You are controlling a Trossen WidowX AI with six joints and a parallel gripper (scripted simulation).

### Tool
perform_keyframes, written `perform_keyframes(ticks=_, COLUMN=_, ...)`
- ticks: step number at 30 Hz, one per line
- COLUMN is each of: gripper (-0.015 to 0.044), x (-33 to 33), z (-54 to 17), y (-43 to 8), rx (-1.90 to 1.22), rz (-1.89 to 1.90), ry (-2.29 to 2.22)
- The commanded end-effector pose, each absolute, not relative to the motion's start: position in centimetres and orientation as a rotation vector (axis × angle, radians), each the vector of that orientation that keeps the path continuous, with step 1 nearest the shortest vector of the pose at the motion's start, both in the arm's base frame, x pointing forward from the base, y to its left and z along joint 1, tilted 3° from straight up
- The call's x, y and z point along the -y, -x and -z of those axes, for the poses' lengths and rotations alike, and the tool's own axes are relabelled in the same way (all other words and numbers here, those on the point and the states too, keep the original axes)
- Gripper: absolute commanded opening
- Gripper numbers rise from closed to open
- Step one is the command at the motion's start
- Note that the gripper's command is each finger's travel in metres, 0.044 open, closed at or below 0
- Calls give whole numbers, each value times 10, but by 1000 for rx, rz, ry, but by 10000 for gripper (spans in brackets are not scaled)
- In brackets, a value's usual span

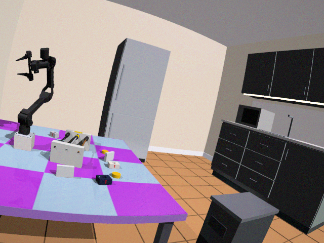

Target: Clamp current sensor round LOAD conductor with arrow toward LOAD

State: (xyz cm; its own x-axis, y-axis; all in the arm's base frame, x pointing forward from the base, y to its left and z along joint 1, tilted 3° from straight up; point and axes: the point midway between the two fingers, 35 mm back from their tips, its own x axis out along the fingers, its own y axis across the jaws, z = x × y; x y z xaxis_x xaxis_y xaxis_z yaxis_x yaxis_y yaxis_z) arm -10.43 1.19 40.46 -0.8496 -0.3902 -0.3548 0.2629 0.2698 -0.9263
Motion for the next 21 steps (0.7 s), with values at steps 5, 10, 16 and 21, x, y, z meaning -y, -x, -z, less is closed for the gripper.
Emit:
perform_keyframes(ticks=5, gripper=440, x=23, z=-408, y=102, rx=-1879, rz=1560, ry=279)
perform_keyframes(ticks=10, gripper=440, x=74, z=-409, y=92, rx=-1647, rz=1555, ry=400)
perform_keyframes(ticks=16, gripper=440, x=151, z=-406, y=43, rx=-1238, rz=1462, ry=525)
perform_keyframes(ticks=21, gripper=440, x=193, z=-399, y=-24, rx=-908, rz=1311, ry=551)
